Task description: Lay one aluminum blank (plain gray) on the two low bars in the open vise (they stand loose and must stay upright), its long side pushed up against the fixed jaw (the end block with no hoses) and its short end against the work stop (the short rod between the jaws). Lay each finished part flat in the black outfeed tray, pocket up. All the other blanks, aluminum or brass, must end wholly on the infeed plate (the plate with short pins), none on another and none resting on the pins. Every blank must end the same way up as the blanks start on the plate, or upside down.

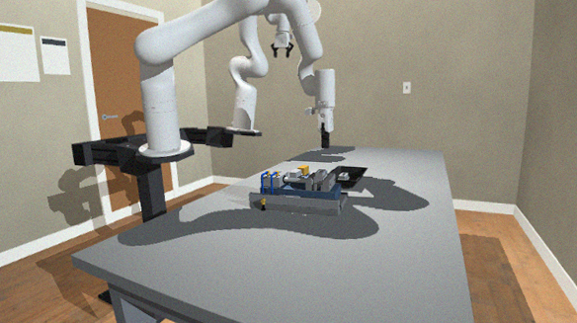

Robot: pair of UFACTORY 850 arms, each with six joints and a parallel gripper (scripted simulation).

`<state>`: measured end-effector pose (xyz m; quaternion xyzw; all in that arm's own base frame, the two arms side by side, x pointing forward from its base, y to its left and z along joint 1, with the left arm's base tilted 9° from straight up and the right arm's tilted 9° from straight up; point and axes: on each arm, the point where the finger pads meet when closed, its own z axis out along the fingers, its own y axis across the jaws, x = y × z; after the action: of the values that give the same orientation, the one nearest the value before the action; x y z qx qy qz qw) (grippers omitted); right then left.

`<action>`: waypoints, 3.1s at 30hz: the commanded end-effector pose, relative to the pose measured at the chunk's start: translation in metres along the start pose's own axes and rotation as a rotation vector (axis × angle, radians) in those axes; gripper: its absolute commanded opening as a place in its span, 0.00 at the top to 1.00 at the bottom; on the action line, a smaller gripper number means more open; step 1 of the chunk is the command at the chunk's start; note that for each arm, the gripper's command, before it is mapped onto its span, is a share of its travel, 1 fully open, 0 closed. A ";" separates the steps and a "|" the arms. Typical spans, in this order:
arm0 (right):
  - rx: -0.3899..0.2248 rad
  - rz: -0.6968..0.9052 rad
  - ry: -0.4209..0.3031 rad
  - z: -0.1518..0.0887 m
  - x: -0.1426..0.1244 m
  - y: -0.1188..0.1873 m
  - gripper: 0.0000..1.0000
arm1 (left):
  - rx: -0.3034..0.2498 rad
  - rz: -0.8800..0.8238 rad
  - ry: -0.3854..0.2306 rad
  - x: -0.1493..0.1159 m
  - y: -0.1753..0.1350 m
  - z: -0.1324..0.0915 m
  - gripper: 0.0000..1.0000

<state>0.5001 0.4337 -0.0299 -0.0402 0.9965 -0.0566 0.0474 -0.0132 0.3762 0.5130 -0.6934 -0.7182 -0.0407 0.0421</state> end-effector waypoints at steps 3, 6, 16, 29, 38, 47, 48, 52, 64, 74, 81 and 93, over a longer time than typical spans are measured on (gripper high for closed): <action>-0.002 0.000 -0.002 -0.019 -0.001 0.001 1.00 | 0.000 0.000 0.002 0.000 0.000 -0.001 0.00; -0.002 0.000 -0.002 -0.027 -0.001 0.001 1.00 | 0.000 0.000 0.002 0.000 0.000 -0.001 0.00; -0.002 0.000 -0.002 -0.041 -0.001 0.001 1.00 | 0.000 0.000 0.002 0.000 0.000 -0.001 0.00; 0.000 0.001 -0.004 -0.044 -0.014 0.003 1.00 | 0.000 0.000 0.002 0.000 0.000 -0.001 0.00; 0.010 0.002 -0.008 -0.044 -0.098 0.001 1.00 | 0.000 0.000 0.002 0.000 0.000 -0.001 0.00; 0.012 0.001 -0.005 -0.045 -0.158 -0.012 1.00 | 0.000 0.000 0.002 0.000 0.000 -0.001 0.00; 0.011 0.001 -0.004 -0.045 -0.163 -0.014 1.00 | 0.000 0.000 0.002 0.000 0.000 -0.001 0.00; 0.011 0.001 -0.004 -0.045 -0.165 -0.014 1.00 | 0.000 0.000 0.002 0.000 0.000 -0.001 0.00; 0.011 0.001 -0.004 -0.041 -0.165 -0.014 1.00 | 0.000 0.000 0.002 0.000 0.000 -0.001 0.00; 0.011 0.001 -0.004 -0.027 -0.165 -0.014 1.00 | 0.000 0.000 0.002 0.000 0.000 -0.001 0.00; 0.011 0.001 -0.004 -0.018 -0.165 -0.014 1.00 | 0.000 0.000 0.002 0.000 0.000 -0.001 0.00; 0.011 0.001 -0.004 0.005 -0.166 -0.015 1.00 | 0.000 0.000 0.002 0.000 0.000 -0.001 0.00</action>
<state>0.6645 0.4327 -0.0142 -0.0397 0.9960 -0.0630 0.0485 -0.0132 0.3762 0.5130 -0.6934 -0.7182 -0.0407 0.0421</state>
